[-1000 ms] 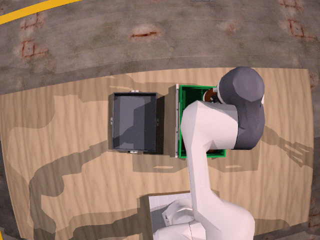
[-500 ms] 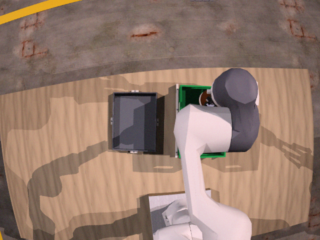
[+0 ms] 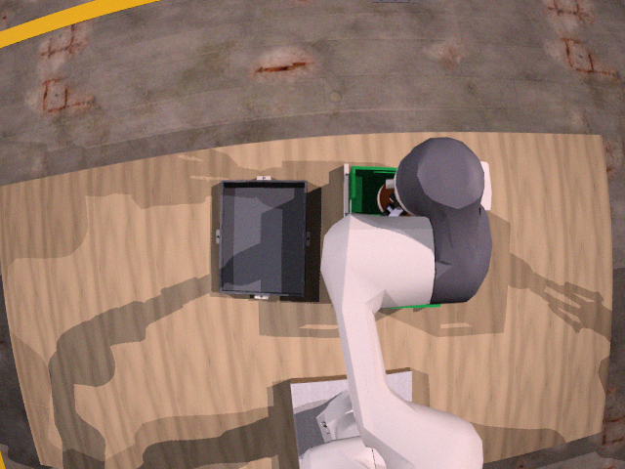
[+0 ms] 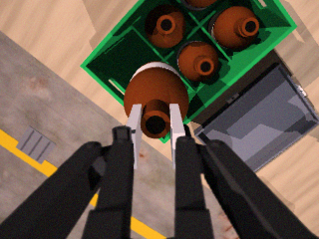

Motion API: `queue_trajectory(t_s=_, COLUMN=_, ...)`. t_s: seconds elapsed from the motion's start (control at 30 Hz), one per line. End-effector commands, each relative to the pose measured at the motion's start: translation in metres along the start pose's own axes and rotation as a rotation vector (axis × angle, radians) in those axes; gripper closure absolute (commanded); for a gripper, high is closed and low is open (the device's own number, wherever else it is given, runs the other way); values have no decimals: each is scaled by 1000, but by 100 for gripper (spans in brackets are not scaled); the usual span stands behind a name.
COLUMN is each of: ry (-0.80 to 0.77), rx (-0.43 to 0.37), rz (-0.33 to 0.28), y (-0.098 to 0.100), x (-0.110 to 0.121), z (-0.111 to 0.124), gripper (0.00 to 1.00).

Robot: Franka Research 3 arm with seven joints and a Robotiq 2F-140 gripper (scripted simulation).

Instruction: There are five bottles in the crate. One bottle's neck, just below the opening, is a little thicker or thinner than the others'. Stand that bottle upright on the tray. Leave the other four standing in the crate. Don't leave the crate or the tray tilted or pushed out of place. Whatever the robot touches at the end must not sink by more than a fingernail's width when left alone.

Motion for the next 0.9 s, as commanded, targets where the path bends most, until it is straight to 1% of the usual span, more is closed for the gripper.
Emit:
queue_trajectory(t_s=0.0, ry=-22, rx=-6, rz=1, y=2, x=8, z=4, gripper=90)
queue_trajectory(t_s=0.37, ry=-22, rx=-6, rz=1, y=2, x=33, z=14, gripper=90)
queue_trajectory(t_s=0.43, ry=-22, rx=-6, rz=1, y=2, x=33, z=14, gripper=90)
queue_trajectory(t_s=0.87, ry=-22, rx=-6, rz=1, y=2, x=64, z=28, gripper=90)
Point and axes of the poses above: the point where the finger pads meet when closed, its own y axis back along the fingers, its own x axis across the jaws, z = x × y, the point moved 9 cm from there along y, back along the fingers, and after that the axes turned 7 degrees about -y, right-handed, at the moved point
